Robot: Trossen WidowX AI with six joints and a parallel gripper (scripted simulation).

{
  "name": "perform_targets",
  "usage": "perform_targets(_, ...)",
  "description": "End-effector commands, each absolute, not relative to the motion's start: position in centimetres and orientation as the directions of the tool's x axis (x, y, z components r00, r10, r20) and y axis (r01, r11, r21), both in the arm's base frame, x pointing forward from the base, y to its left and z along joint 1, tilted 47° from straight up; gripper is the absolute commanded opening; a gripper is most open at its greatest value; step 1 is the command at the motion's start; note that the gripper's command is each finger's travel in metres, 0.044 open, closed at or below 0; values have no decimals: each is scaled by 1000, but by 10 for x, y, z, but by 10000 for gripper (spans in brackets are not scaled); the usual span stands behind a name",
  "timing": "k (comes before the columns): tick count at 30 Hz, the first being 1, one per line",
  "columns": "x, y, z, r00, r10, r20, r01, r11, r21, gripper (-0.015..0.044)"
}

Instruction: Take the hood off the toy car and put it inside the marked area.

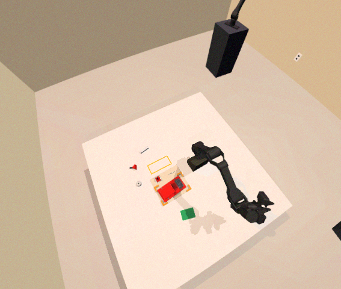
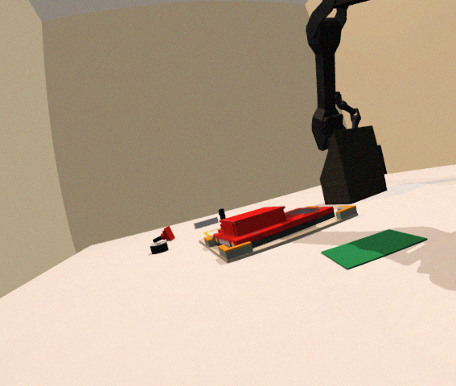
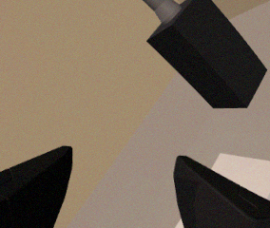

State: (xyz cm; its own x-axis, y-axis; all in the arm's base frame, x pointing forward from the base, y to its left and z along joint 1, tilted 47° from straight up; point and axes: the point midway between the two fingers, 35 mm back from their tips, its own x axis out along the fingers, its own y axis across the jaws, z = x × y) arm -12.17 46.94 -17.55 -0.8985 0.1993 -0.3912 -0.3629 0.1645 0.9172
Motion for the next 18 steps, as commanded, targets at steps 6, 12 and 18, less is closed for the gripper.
perform_targets(6,-80,476,-182,-824,265,-501,-432,281,857,378)
perform_targets(12,7,469,-191,-629,313,-711,-513,520,683,440)
perform_targets(18,95,439,-192,-406,248,-880,-521,728,446,440)
